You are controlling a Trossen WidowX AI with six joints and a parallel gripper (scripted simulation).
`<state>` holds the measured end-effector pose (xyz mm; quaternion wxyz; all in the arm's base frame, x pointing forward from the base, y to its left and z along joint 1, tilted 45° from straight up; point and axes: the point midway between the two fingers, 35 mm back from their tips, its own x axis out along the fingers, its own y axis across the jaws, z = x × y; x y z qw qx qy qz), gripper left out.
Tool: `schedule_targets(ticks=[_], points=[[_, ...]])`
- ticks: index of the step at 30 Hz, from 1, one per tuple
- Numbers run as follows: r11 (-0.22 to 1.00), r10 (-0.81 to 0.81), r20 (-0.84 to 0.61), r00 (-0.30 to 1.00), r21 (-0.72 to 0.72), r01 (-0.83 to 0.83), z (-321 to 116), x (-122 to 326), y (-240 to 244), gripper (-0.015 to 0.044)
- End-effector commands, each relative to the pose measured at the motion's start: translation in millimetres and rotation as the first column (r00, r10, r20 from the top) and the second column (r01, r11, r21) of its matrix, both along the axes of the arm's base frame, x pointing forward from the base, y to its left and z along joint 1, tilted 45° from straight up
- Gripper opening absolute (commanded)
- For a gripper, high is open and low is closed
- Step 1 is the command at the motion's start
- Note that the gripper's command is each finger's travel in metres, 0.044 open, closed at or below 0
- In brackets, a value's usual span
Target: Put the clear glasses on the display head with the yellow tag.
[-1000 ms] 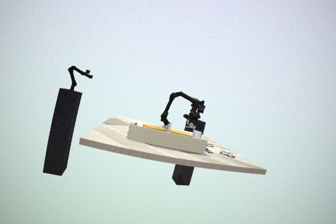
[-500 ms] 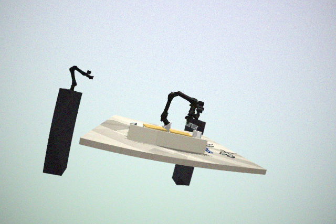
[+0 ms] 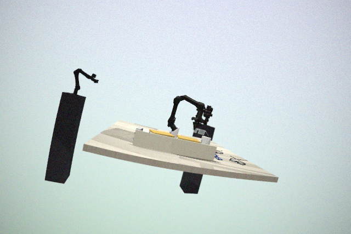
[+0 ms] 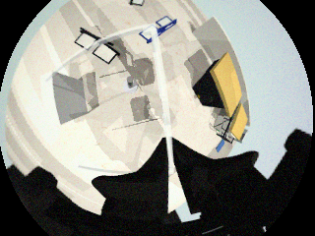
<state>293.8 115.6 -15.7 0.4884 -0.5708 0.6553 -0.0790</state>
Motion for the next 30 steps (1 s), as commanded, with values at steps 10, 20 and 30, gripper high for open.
schedule_targets(ticks=[10, 20, 30], points=[[0.944, -0.329, 0.349, 0.877, 0.150, 0.295, 7, -1, -15, 0.0000], [0.830, -0.554, 0.545, 0.629, 0.307, 0.465, 10, -2, -27, 0.0000], [0.673, -0.704, 0.650, 0.285, 0.484, 0.559, 14, -3, -38, 0.0000]])
